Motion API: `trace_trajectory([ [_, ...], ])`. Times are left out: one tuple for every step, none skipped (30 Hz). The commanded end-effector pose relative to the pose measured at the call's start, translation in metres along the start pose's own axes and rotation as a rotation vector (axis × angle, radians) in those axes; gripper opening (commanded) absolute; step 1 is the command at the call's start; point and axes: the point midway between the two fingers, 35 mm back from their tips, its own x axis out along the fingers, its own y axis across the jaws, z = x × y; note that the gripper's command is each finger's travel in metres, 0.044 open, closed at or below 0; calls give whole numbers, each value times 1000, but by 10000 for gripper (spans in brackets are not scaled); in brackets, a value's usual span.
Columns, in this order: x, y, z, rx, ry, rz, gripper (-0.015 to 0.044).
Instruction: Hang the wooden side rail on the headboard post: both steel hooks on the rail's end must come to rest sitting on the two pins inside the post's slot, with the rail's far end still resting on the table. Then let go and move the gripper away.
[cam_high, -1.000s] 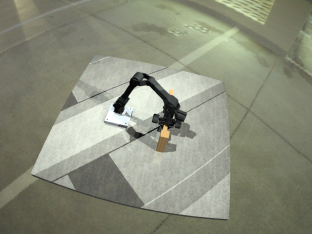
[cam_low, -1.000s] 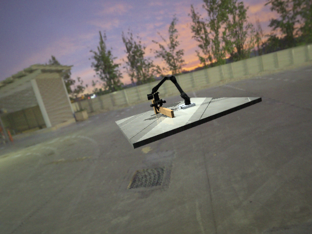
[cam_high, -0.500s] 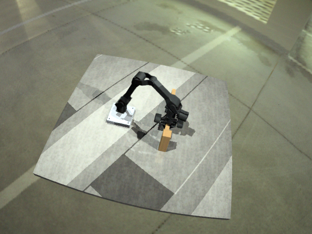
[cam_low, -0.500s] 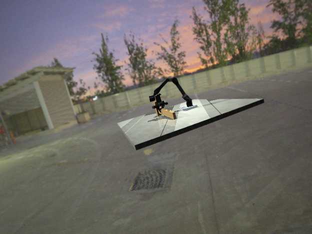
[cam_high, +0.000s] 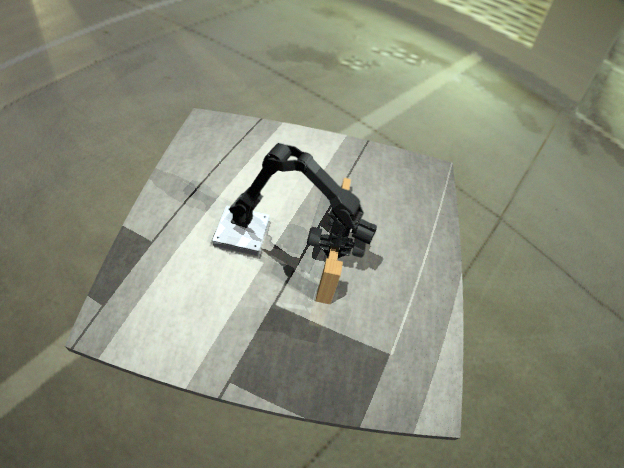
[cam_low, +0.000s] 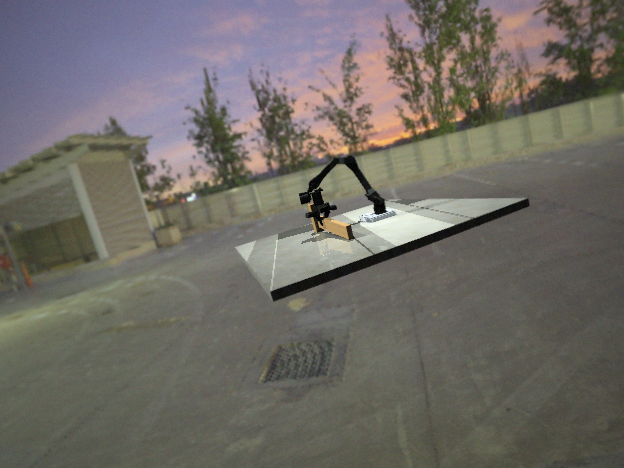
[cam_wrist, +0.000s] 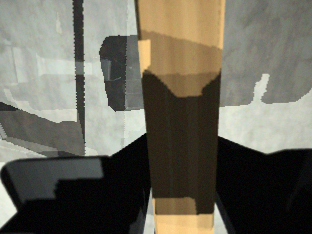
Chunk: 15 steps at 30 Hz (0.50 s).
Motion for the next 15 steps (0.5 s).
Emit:
trace_trajectory([
  [-4,-3,-1,-8,5,-9,0],
  [-4,-3,-2,-8,5,-9,0],
  [-4,-3,-2,-8,5,-9,0],
  [-4,-3,-2,-8,5,-9,0],
  [-4,-3,-2,-8,5,-9,0],
  [-4,-3,-2,-8,5,-9,0],
  [-4,-3,-2,-8,6,-9,0],
  [-4,-3,-2,-8,6,-9,0],
  [-4,-3,-2,-8,6,-9,0],
  [-4,-3,-2,-8,6,-9,0],
  [-4,-4,-2,-8,6,-9,0],
  [-4,-4,-3,-8,6,-9,0],
  [-4,-4,-3,-8,6,-9,0],
  [-4,-4,-3,-8,6,-9,0],
  [-4,-4,-3,-8,6,-9,0],
])
